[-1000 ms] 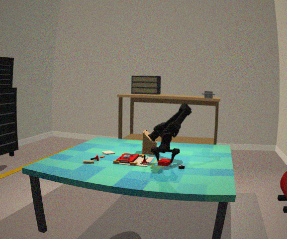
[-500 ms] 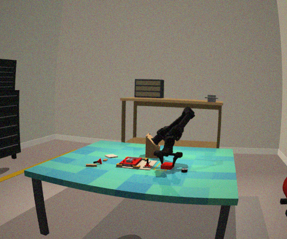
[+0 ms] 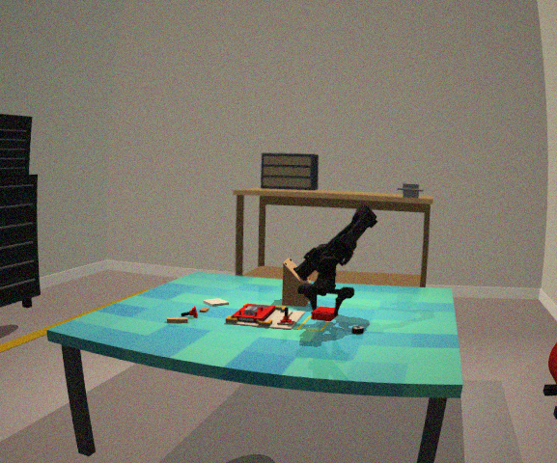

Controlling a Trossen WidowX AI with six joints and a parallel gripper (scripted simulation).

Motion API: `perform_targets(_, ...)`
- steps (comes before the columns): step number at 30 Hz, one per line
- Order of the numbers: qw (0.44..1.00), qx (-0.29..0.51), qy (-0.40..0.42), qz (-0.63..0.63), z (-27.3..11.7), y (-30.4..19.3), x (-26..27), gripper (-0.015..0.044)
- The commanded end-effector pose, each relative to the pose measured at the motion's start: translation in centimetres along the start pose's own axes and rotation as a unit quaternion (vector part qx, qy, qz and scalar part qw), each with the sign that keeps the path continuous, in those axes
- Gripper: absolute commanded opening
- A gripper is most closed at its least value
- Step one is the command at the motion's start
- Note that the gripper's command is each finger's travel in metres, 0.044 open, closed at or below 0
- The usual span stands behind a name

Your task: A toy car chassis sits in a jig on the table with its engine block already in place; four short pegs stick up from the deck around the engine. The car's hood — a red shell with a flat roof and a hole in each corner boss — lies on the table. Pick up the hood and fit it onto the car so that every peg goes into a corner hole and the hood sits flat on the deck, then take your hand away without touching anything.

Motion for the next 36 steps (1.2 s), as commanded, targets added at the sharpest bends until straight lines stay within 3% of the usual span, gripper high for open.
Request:
perform_targets(1, 1.0, -0.006, 0.002, -0.005, -1.8, 0.2, 0.2, 0.0)
perform_targets(15, 1.0, -0.006, 0.001, -0.005, -6.3, 0.1, 0.2, 0.0)
perform_targets(23, 1.0, -0.003, 0.0, -0.002, -6.6, 0.1, 0.0, 0.0)
perform_targets(36, 1.0, -0.008, -0.013, -0.022, -7.1, 2.4, -6.3, 0.0)
Point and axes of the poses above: the point midway between the two fingers, 35 mm back from their tips, its own z axis out along the fingers, its own x axis across the jaws, y = z × x, the point moved 7 cm from there along -z, back along the fingers, and after that the axes turned 8 degrees about -z, right-handed, at the moved point
